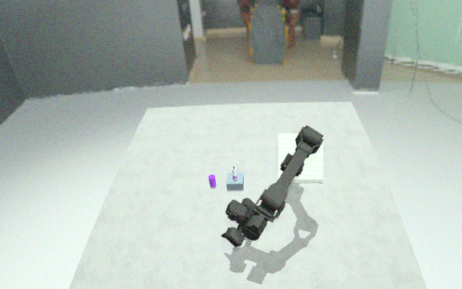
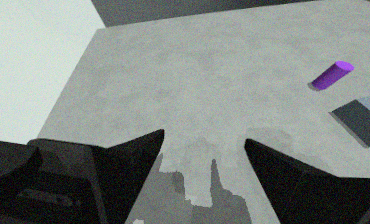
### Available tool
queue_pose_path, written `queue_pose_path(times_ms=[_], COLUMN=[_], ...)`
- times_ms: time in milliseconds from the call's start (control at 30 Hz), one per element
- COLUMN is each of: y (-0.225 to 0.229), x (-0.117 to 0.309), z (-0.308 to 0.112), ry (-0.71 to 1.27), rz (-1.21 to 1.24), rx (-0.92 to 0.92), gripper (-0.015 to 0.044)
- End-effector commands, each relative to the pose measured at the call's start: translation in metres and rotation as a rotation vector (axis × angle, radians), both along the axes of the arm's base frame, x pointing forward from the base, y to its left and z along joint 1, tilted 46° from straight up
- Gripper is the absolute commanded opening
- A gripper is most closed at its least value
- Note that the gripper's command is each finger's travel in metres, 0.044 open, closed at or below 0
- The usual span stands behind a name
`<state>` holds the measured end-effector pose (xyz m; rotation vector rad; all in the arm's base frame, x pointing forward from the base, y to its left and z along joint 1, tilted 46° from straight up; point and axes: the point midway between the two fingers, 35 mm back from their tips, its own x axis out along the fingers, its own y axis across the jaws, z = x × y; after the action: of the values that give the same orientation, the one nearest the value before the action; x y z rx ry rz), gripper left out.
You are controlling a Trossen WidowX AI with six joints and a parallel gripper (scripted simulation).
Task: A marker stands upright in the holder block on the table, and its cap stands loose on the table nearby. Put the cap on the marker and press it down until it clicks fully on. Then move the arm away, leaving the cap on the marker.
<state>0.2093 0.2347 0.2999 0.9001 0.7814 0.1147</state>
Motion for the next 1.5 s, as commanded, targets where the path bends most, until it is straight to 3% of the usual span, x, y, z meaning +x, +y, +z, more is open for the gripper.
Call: queue_pose_path(times_ms=[0, 167, 433, 700, 967, 1467], y=[0.0, -0.018, -0.079, -0.157, -0.235, -0.213], x=[0.002, 0.041, 0.096, 0.125, 0.139, 0.139], z=[-0.002, -0.042, -0.112, -0.16, -0.184, -0.21], ry=[0.004, 0.141, 0.482, 0.746, 0.757, 0.754], rz=[0.002, 0.05, 0.19, 0.333, 0.367, 0.367], rx=[-0.009, -0.205, -0.337, -0.124, 0.238, 0.247], gripper=[0.0374, 0.0242, 0.0242, 0.0242, 0.0242, 0.0242])
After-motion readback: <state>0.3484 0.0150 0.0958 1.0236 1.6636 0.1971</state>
